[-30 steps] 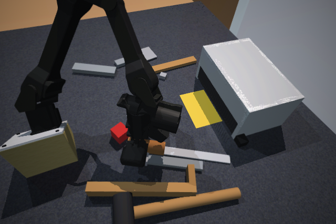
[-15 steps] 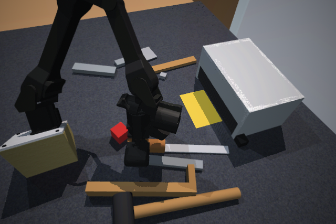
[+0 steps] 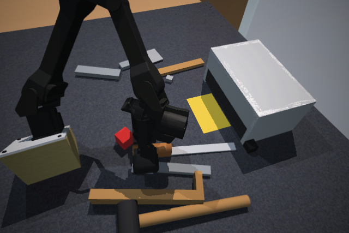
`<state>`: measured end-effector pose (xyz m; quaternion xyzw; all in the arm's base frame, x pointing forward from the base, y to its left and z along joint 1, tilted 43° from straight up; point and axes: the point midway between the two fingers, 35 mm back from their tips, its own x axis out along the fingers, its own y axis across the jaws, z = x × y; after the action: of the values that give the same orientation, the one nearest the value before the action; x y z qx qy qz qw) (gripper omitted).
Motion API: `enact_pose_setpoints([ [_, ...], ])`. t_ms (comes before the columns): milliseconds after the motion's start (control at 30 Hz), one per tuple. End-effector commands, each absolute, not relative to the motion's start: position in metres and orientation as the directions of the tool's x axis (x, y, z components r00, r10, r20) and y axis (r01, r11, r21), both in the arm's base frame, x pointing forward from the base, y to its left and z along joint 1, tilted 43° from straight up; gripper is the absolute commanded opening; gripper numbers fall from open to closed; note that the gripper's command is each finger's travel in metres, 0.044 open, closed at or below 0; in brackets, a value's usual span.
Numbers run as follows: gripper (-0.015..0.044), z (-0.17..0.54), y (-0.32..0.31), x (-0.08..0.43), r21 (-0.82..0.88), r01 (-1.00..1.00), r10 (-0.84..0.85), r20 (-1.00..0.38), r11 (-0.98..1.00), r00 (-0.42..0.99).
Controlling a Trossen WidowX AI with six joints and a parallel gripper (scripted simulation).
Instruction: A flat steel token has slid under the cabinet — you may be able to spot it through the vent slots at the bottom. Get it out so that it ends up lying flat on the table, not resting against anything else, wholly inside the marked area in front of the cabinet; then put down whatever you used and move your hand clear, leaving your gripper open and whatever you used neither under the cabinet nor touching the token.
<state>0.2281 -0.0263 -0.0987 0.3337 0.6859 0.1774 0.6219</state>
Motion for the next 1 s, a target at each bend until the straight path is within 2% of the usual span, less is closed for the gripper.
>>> enact_pose_setpoints([
  [0, 0.0, -0.0988, -0.0274, 0.2294, 0.662, 0.199, 0.676, -0.737, 0.722, -0.002],
  [967, 0.0, -0.0985, -0.0271, 0.2295, 0.676, -0.027, 0.676, -0.737, 0.737, -0.002],
])
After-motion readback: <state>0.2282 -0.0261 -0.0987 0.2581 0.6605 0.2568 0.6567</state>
